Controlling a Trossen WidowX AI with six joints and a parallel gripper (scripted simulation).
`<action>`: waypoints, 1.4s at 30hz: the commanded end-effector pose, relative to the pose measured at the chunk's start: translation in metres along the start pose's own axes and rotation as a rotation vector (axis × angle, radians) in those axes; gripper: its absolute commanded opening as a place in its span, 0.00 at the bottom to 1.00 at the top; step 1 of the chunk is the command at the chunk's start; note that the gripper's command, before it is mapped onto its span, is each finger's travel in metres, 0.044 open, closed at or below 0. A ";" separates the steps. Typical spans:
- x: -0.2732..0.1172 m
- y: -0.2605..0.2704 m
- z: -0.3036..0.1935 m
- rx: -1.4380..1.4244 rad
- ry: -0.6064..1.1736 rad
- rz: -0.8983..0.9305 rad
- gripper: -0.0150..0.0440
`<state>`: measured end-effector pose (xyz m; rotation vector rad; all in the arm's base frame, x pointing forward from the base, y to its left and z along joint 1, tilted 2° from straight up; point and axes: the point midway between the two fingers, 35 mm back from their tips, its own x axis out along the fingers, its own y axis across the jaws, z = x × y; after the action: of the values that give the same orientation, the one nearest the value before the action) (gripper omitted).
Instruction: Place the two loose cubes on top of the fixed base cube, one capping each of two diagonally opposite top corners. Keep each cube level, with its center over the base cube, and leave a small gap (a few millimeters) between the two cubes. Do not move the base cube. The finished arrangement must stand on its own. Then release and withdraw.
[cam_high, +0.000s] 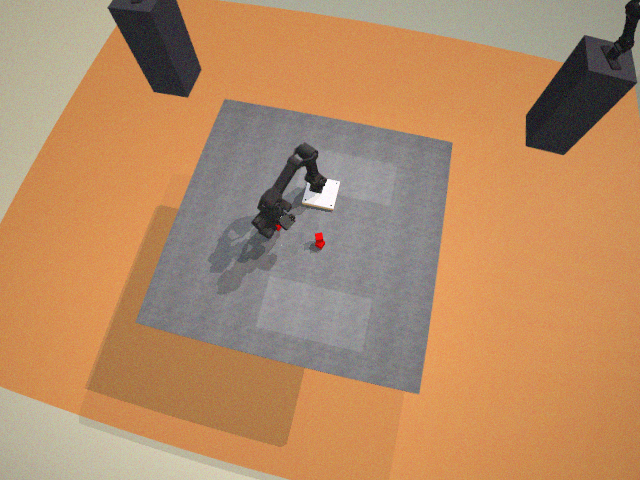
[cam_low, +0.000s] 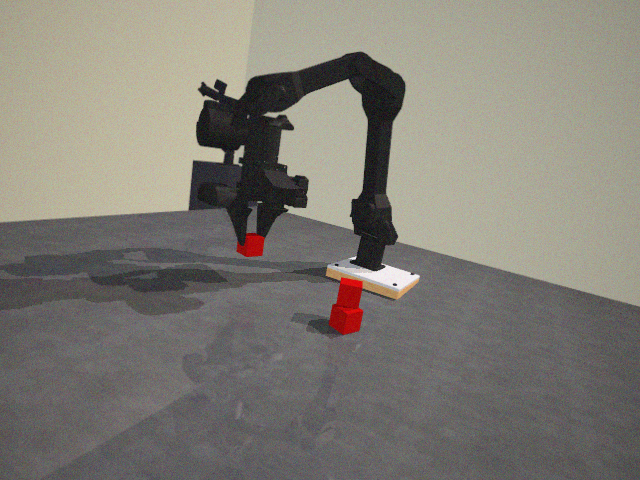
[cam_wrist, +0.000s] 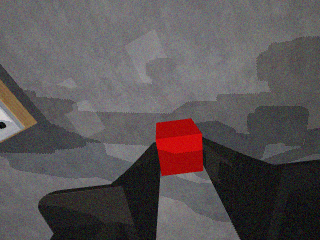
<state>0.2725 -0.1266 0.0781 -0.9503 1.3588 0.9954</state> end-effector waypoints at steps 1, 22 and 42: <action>-0.016 -0.001 0.000 -0.004 0.005 -0.013 0.43; -0.055 0.002 0.014 0.046 0.002 -0.013 0.43; -0.053 -0.004 0.076 0.269 -0.010 -0.012 0.43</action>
<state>0.2977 -0.0653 0.1315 -0.7779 1.4293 0.8065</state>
